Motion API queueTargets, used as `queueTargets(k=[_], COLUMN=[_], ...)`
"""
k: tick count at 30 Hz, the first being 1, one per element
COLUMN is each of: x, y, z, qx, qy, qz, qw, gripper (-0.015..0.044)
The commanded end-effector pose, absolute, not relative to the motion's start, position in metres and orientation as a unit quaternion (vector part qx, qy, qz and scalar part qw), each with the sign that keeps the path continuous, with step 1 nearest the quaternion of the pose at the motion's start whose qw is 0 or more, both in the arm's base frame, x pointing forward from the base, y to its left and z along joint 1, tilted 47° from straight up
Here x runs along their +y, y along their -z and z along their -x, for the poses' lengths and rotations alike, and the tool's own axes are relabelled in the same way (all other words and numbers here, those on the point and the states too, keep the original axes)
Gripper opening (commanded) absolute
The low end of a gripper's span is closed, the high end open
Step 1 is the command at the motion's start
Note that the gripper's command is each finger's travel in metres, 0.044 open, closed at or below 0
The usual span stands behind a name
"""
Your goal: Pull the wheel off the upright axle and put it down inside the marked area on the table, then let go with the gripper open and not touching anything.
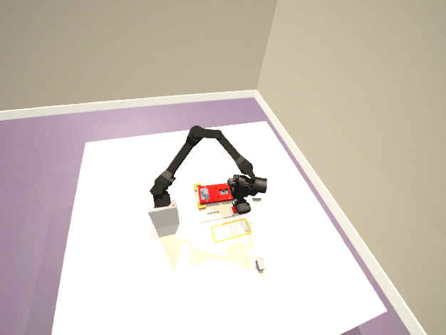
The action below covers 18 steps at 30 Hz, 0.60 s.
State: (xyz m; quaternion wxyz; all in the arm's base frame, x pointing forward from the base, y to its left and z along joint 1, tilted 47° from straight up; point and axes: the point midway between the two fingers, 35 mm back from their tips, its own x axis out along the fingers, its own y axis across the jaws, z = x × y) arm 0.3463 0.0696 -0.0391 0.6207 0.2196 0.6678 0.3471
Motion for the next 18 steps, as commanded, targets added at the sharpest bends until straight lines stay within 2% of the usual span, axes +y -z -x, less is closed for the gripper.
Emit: queueTargets(k=[1,7,18], x=[0.054,0.048,-0.017], y=[0.025,0.029,0.081], z=[-0.352,-0.344,-0.324], qx=[0.662,0.667,0.664], qy=[-0.346,-0.345,-0.343], qz=[-0.216,-0.221,-0.215], qw=[0.629,0.622,0.629], gripper=[0.0000,0.0000,0.0000])
